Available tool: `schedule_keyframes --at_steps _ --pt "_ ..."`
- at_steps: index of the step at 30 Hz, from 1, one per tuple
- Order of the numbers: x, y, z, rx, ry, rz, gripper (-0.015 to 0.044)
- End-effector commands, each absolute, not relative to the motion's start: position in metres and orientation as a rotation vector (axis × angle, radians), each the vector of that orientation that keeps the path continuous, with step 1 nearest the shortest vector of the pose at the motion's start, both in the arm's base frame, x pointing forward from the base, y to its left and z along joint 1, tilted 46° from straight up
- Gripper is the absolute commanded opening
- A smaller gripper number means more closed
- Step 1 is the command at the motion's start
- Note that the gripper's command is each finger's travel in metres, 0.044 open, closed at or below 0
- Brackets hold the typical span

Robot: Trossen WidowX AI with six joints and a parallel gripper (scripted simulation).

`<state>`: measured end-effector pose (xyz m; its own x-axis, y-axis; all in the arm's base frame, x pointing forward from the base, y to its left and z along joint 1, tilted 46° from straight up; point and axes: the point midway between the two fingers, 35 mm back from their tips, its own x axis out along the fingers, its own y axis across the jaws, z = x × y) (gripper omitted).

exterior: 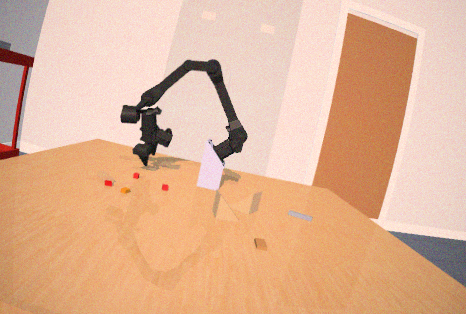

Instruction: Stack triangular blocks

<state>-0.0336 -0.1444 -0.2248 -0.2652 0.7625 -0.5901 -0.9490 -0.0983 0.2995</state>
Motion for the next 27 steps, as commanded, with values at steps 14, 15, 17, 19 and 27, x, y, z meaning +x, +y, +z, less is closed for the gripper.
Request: schedule_keyframes --at_steps 14,15,17,19,27 --pt "0.121 -0.209 -0.134 -0.438 1.263 1.539 0.0440" --pt "0.134 -0.208 -0.126 -0.456 1.287 1.521 0.0440" --pt "0.159 -0.203 -0.110 -0.491 1.329 1.484 0.0440" --pt "0.180 -0.195 -0.094 -0.522 1.359 1.448 0.0440" --pt "0.250 -0.136 -0.033 -0.533 1.475 1.271 0.0440"
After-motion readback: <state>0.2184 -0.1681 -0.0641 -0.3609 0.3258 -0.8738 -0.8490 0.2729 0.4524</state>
